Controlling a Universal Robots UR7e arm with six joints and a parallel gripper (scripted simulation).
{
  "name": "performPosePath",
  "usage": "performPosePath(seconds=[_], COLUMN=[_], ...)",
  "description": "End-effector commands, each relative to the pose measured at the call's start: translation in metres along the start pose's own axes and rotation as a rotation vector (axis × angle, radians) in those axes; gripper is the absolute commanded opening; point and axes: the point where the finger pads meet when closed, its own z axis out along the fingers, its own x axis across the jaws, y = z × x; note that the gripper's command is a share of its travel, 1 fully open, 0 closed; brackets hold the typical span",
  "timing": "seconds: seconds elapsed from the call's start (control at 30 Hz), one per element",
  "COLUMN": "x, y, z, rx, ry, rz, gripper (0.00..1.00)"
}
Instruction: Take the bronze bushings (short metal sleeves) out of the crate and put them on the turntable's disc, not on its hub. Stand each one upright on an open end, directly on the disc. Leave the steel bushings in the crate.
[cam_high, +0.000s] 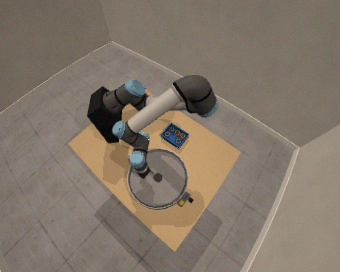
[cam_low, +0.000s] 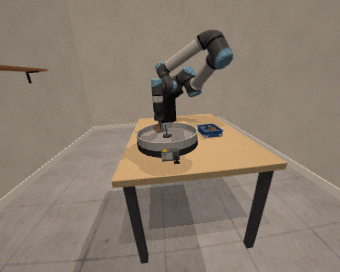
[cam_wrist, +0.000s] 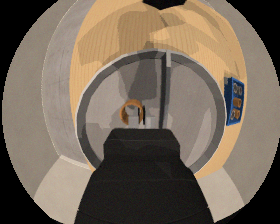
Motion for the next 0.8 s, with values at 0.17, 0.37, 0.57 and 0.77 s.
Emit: performPosePath(seconds=[0.17, 0.37, 0.57, 0.77], x=[-0.0005, -0.0005, -0.0005, -0.0005], y=[0.0003, 0.0002, 0.0002, 0.0002], z=[0.0131, 0.0154, 0.0154, 0.0154], rx=[-0.001, -0.002, -0.002, -0.002], ry=[-0.003, -0.003, -0.003, -0.003], rz=[0.000, 0.000, 0.000, 0.000], gripper=[0.00, 0.00, 0.00, 0.00])
